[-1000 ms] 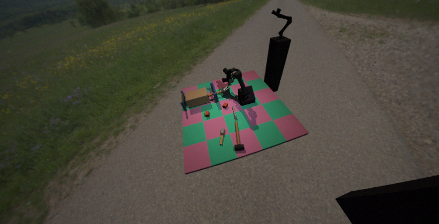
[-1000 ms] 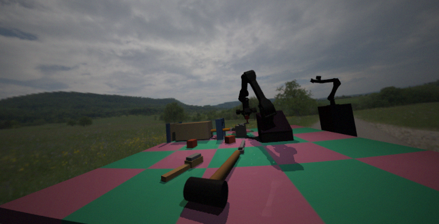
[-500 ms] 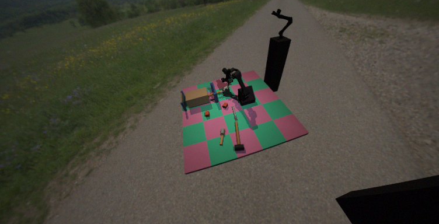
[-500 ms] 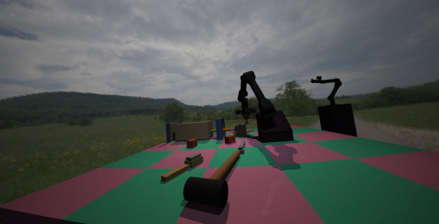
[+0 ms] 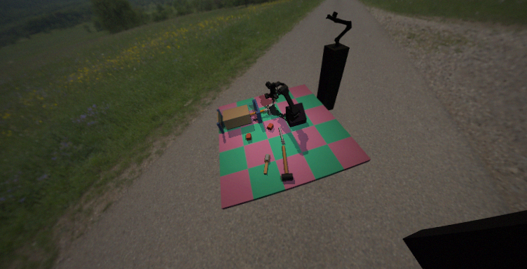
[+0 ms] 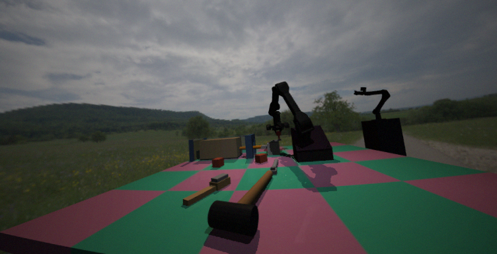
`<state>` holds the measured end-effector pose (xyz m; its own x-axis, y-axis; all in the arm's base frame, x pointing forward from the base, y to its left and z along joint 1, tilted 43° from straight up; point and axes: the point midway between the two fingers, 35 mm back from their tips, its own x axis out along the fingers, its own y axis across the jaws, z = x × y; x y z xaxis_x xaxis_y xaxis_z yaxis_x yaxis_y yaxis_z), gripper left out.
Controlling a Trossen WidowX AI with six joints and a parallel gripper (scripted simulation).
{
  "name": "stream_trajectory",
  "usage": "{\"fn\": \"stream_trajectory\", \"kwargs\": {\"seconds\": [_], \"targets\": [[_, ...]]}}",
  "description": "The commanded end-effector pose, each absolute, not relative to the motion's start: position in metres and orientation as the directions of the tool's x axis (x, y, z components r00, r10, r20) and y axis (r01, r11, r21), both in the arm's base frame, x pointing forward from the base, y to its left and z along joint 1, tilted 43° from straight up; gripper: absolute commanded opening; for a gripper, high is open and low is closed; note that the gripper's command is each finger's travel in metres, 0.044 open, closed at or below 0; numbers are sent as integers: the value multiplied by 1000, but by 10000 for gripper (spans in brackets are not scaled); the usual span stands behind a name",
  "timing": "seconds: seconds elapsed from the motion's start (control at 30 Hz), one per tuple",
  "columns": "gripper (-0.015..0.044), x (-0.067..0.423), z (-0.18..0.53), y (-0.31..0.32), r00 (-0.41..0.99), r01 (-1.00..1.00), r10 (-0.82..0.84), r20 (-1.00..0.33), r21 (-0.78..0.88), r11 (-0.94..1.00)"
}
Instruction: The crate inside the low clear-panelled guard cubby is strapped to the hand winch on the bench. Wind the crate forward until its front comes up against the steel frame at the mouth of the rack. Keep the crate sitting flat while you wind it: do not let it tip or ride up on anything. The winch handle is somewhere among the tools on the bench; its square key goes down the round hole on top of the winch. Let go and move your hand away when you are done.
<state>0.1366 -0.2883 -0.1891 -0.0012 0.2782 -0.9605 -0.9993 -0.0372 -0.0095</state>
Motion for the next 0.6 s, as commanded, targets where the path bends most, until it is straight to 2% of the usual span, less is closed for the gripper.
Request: {"fn": "stream_trajectory", "kwargs": {"seconds": [0.0, 0.57], "targets": [[0, 164, -194, -291, 45, -996, 268, -962, -62, -57], [0, 184, -196, -293, 46, -996, 268, -962, -64, -57]]}}
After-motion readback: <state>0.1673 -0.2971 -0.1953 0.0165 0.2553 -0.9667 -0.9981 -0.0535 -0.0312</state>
